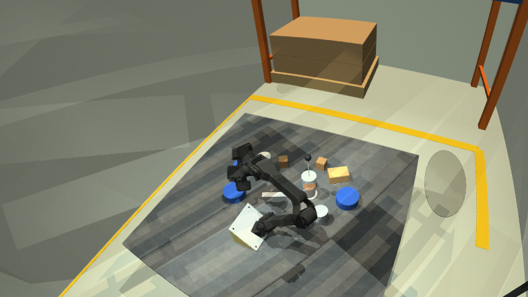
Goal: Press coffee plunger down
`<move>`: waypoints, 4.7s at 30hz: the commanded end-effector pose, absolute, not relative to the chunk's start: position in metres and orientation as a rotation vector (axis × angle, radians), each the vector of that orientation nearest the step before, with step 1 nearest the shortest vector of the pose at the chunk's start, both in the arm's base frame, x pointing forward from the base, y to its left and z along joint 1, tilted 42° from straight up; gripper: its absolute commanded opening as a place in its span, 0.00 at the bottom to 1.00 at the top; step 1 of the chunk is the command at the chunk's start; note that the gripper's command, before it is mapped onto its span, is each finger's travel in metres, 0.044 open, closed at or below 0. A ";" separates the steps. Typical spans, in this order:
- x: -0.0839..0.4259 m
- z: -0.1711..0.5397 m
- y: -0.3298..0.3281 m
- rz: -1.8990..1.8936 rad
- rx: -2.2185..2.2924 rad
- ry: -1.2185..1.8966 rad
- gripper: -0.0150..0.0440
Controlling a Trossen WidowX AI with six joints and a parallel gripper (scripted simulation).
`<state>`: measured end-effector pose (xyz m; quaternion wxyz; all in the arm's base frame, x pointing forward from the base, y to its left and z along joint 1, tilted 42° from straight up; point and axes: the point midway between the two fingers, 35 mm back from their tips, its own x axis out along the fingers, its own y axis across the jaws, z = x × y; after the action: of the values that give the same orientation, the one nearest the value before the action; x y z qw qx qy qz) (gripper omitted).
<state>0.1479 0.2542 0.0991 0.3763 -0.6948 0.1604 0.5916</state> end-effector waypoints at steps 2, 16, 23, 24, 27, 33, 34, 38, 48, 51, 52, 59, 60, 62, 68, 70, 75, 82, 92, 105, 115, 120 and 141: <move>0.208 0.142 0.204 0.754 -1.515 0.869 1.00; 0.250 0.207 0.149 0.003 -1.160 0.880 1.00; 0.266 0.248 0.126 -0.317 -0.963 0.730 1.00; 0.267 0.254 0.123 -0.357 -0.935 0.701 1.00; 0.273 0.273 0.116 -0.467 -0.848 0.603 1.00; 0.281 0.308 0.107 -0.615 -0.693 0.397 1.00; 0.281 0.309 0.107 -0.619 -0.688 0.390 1.00; 0.280 0.300 0.099 -0.626 -0.666 0.396 1.00; 0.277 0.264 0.069 -0.640 -0.585 0.404 1.00; 0.278 0.263 0.068 -0.640 -0.584 0.406 1.00; 0.279 0.263 0.067 -0.640 -0.584 0.407 1.00; 0.287 0.259 0.062 -0.640 -0.579 0.417 1.00; 0.288 0.258 0.061 -0.640 -0.579 0.418 1.00; 0.290 0.257 0.059 -0.640 -0.578 0.419 1.00; 0.297 0.256 0.053 -0.638 -0.578 0.418 1.00; 0.299 0.256 0.051 -0.638 -0.579 0.416 1.00; 0.304 0.257 0.046 -0.638 -0.582 0.408 1.00; 0.307 0.258 0.043 -0.639 -0.585 0.403 0.87; 0.307 0.258 0.043 -0.639 -0.585 0.403 0.47; 0.307 0.256 0.041 -0.639 -0.585 0.404 0.47; 0.308 0.243 0.031 -0.639 -0.580 0.411 0.47; 0.309 0.237 0.026 -0.638 -0.579 0.413 0.47; 0.309 0.211 0.004 -0.637 -0.576 0.415 0.47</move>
<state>0.3108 0.0126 0.2257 0.8937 -0.2685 0.1868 -0.3070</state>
